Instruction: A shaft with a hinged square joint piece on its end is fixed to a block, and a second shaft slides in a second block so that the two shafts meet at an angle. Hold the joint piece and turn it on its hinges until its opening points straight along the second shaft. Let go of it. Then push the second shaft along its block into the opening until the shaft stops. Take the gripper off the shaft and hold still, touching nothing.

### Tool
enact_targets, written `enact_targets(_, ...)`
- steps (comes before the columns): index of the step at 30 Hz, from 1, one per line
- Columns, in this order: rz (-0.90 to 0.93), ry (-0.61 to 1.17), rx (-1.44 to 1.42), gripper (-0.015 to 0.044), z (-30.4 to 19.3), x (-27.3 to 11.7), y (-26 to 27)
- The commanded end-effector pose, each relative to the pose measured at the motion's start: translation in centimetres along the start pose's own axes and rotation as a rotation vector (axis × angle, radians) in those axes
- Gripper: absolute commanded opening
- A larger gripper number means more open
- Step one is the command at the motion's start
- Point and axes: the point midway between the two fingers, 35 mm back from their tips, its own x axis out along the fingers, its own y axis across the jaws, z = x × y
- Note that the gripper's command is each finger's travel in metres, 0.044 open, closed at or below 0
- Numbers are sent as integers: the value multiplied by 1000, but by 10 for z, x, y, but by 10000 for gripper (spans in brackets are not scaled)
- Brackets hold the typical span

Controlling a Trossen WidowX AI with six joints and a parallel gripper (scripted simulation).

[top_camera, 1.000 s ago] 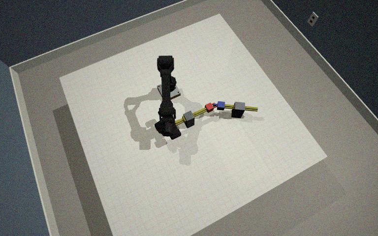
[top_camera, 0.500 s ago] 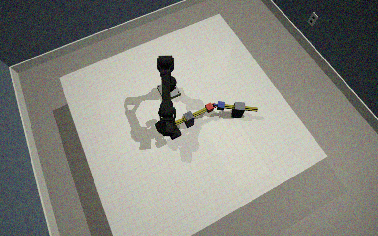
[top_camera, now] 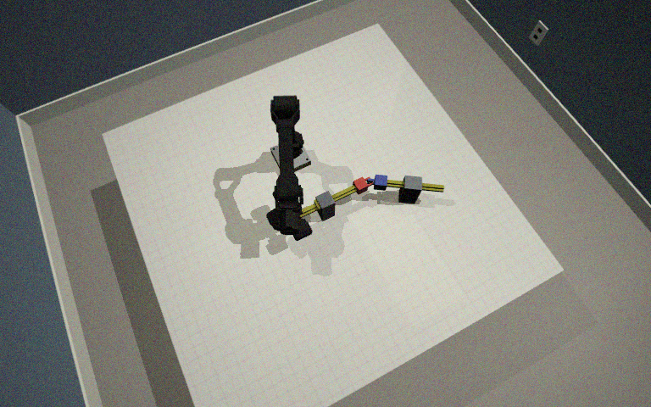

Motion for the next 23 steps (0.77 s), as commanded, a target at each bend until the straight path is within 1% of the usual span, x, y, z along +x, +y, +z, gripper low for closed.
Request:
enact_targets(1,-1,1,-2,356,0,0,0)
enact_targets(4,-1,1,-2,434,0,0,0)
enact_targets(5,-1,1,-2,440,0,0,0)
enact_targets(16,-1,1,-2,440,0,0,0)
enact_targets(17,0,1,-3,440,0,-2,0)
enact_targets(20,1,1,-2,440,0,-27,0)
enact_targets(23,1,1,-1,440,0,-30,0)
